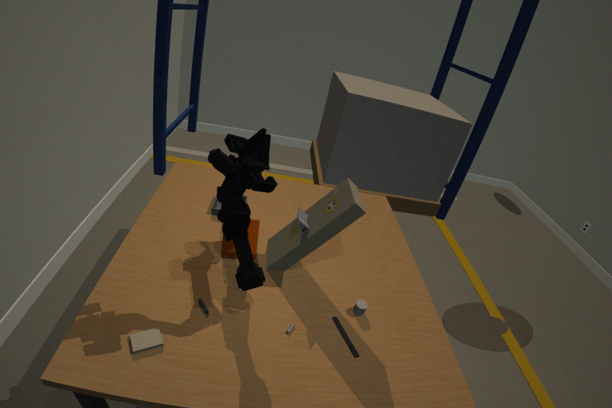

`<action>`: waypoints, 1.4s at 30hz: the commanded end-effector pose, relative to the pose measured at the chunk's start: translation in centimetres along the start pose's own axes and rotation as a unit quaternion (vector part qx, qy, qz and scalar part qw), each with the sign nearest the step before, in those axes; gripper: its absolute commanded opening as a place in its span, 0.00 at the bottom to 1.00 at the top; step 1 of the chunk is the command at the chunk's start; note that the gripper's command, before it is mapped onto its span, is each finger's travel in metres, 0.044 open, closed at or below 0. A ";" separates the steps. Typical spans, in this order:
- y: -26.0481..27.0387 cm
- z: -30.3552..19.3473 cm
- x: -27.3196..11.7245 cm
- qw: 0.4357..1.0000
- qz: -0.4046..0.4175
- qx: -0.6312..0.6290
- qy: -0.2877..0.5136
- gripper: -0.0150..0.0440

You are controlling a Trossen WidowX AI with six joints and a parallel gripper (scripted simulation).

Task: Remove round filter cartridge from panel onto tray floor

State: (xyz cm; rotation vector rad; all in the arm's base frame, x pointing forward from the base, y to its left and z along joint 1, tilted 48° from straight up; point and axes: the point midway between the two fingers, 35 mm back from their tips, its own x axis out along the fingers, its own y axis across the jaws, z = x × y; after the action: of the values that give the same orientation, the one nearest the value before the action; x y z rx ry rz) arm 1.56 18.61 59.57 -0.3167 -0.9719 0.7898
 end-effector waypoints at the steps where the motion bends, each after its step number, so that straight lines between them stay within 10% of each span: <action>1: 5.9 -3.6 1.3 0.991 0.064 -0.081 0.080 0.41; 20: 17.2 -27.6 -2.6 0.762 0.262 -0.378 0.455 0.41; 35: 11.9 -42.3 -17.5 0.267 0.447 -0.551 0.652 0.41; 42: 11.8 -42.4 -17.7 0.260 0.450 -0.552 0.652 0.41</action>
State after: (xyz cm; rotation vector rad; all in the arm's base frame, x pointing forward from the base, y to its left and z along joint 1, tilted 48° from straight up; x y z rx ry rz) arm 25.77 18.37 18.83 -2.4906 0.7105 0.3036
